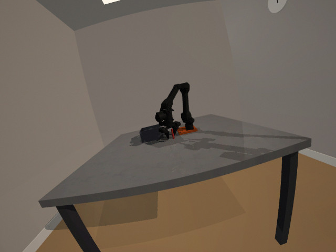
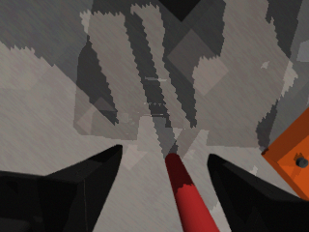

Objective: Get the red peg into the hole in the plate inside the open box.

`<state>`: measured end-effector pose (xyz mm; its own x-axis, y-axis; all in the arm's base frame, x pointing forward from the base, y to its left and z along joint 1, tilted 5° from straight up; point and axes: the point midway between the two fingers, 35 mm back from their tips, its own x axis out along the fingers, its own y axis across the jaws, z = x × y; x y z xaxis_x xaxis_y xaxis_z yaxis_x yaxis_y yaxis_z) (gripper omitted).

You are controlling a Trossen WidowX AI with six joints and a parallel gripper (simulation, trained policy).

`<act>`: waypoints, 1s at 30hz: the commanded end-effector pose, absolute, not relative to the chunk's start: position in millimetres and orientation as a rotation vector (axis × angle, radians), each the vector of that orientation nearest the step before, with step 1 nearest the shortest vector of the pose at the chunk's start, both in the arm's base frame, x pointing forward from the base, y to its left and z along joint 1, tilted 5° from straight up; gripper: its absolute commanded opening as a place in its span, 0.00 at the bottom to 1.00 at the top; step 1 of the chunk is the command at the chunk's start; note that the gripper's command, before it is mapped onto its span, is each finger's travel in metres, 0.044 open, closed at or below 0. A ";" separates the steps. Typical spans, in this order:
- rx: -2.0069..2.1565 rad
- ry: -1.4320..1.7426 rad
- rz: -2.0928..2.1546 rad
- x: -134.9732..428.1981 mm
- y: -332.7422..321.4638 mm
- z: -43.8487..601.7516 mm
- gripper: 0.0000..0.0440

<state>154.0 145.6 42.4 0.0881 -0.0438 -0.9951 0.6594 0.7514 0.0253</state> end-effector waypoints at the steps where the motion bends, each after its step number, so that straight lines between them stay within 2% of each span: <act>1: 0.540 1.413 -0.572 151.2 146.7 33.6 0.55; 7: 0.518 1.428 -0.595 150.5 148.4 28.2 0.20; 11: 0.503 1.437 -0.607 150.6 151.0 26.0 0.04; 15: 0.497 1.392 -0.589 162.6 151.0 43.0 0.00; 30: 0.570 1.258 -0.591 196.9 143.1 114.2 0.00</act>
<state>190.8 146.4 104.4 0.1830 -0.0912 -0.9789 0.6792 0.7316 0.0588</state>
